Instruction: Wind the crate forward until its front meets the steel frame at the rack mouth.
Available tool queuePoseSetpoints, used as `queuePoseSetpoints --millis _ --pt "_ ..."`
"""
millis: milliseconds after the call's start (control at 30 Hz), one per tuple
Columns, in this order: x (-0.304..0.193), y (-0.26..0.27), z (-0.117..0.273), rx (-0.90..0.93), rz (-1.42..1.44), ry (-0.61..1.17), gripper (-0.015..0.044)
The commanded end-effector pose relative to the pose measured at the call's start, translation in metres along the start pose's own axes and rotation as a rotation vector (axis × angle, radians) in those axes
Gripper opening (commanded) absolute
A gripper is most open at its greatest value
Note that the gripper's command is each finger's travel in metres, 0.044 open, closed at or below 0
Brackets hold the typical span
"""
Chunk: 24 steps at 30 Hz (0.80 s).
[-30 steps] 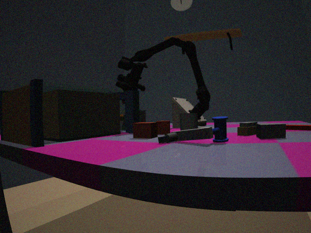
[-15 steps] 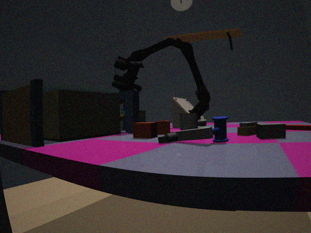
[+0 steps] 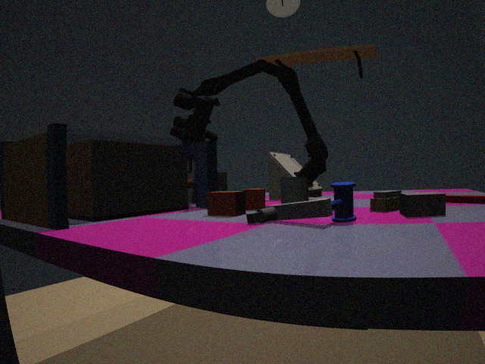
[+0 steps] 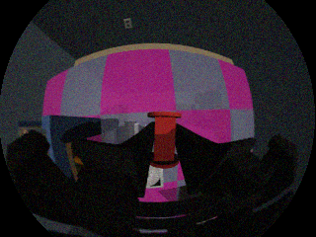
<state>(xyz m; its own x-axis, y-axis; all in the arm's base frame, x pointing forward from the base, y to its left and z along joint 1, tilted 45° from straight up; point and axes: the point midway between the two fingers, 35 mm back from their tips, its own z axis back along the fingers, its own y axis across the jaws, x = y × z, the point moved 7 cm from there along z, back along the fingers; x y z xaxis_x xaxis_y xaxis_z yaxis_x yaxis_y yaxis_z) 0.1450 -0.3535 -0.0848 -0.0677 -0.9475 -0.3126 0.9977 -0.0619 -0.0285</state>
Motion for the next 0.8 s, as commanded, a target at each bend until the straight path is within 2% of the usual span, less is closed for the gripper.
queuePoseSetpoints --millis 0,767 --pt "-0.001 0.023 -0.009 0.034 0.023 0.002 0.0000" --pt "-0.003 0.055 -0.007 0.036 0.024 0.003 0.0000"
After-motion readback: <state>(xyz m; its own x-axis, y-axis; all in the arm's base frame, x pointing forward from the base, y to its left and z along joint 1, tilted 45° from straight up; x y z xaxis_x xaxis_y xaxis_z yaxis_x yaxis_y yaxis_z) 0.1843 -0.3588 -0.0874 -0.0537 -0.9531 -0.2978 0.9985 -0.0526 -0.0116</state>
